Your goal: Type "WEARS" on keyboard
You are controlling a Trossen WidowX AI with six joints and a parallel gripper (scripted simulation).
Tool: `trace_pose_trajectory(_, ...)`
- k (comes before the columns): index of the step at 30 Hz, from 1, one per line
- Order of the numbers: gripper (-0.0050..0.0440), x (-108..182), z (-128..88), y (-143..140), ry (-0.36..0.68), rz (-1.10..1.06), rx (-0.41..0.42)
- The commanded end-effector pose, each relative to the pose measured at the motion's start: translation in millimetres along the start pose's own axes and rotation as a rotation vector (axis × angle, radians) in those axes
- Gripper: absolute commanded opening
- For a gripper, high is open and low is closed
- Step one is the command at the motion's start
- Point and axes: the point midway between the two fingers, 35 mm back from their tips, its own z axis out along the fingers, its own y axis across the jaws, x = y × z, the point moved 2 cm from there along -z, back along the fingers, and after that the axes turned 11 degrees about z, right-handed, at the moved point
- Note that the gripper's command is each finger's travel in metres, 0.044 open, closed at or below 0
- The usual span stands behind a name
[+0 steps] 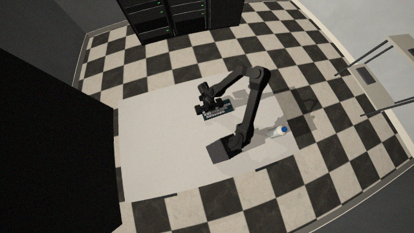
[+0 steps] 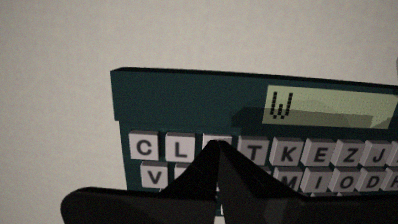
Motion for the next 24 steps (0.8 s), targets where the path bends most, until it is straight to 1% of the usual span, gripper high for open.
trace_pose_trajectory(1, -0.005, -3.2, -1.1, -1.8, -0.008, 0.009, 0.0)
trace_pose_trajectory(3, -0.005, -3.4, -1.6, -0.8, -0.009, 0.008, -0.002)
trace_pose_trajectory(5, -0.005, -8.1, -12.4, -0.6, -0.023, 0.017, -0.006)
trace_pose_trajectory(7, -0.005, -8.1, -12.4, -0.6, -0.023, 0.017, -0.006)
trace_pose_trajectory(11, -0.005, -8.1, -38.3, -0.1, -0.024, 0.019, -0.011)
trace_pose_trajectory(16, -0.005, -8.0, -40.2, -0.1, -0.024, 0.019, -0.011)
trace_pose_trajectory(19, -0.005, -8.6, -37.3, -15.3, -0.02, 0.012, -0.008)
trace_pose_trajectory(22, -0.005, -12.7, -36.7, -48.6, -0.013, 0.009, -0.003)
trace_pose_trajectory(24, -0.005, -12.7, -36.7, -48.6, -0.013, 0.009, -0.003)
